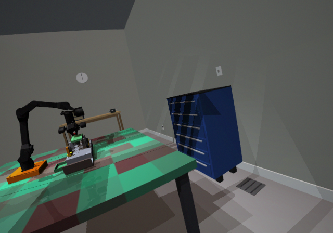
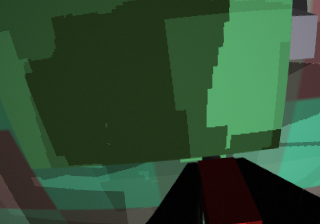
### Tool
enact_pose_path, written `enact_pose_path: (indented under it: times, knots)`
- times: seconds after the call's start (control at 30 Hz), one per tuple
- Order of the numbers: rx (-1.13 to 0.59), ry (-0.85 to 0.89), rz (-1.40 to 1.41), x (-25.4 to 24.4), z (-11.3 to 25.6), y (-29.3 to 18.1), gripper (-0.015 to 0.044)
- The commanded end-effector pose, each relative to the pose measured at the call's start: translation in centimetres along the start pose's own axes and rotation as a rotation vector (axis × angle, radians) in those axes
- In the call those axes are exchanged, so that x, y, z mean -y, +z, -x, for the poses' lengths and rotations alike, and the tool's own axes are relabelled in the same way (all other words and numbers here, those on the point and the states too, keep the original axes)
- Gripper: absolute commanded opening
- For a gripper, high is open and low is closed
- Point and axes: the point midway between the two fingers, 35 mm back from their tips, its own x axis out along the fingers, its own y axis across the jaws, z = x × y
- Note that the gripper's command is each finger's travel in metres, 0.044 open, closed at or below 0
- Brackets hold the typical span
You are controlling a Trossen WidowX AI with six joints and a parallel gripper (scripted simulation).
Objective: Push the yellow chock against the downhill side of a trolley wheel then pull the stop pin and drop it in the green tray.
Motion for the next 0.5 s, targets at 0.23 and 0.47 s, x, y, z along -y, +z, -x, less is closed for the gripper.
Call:
enact_pose_path:
  times: [0.23, 0.47]
  knots:
    - [-0.005, 0.005, 0.004, -0.02, 1.0, -0.16, 0.0]
    - [-0.005, 0.005, 0.005, -0.02, 1.47, -0.2, 0.0]
